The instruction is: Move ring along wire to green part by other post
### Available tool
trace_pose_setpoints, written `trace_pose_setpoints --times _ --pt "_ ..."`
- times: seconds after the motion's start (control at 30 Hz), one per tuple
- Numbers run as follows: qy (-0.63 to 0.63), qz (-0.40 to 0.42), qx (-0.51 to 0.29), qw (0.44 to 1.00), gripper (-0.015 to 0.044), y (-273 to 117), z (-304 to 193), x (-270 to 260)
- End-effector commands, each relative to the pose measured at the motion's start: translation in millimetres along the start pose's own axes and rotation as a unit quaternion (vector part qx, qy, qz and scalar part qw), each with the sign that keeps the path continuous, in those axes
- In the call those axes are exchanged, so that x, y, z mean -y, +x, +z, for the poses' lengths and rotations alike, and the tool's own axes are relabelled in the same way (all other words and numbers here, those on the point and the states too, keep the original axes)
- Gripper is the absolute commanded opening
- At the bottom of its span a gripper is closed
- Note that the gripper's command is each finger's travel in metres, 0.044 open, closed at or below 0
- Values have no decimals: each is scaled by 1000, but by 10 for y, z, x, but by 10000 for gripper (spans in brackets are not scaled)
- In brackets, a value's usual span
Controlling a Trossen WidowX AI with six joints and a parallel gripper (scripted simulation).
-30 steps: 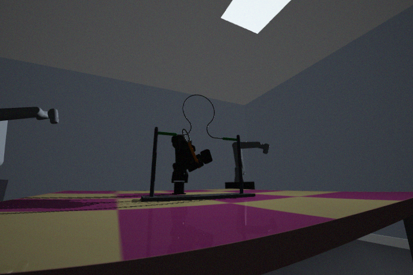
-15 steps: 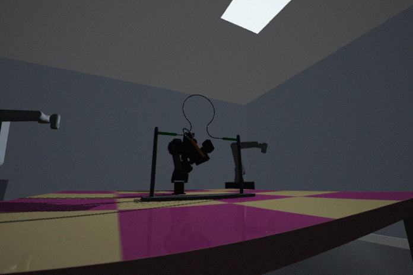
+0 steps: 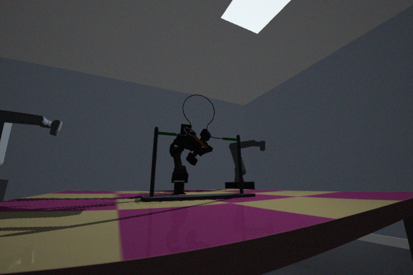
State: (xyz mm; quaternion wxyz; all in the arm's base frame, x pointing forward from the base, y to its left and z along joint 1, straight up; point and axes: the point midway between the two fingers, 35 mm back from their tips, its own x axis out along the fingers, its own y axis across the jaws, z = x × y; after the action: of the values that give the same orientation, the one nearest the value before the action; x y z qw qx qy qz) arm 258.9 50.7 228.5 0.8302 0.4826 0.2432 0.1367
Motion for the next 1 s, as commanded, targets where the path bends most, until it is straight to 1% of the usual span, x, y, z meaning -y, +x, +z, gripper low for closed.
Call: trace_pose_setpoints --times 0.0,0.1,0.57,0.97 --pt "29 24 -23 999 -150 -83 2 -146" --pt "55 43 -36 997 -150 -125 7 -247" --pt "146 111 -36 982 -150 -184 84 -595" --pt "254 191 -34 948 -150 -310 265 -973"
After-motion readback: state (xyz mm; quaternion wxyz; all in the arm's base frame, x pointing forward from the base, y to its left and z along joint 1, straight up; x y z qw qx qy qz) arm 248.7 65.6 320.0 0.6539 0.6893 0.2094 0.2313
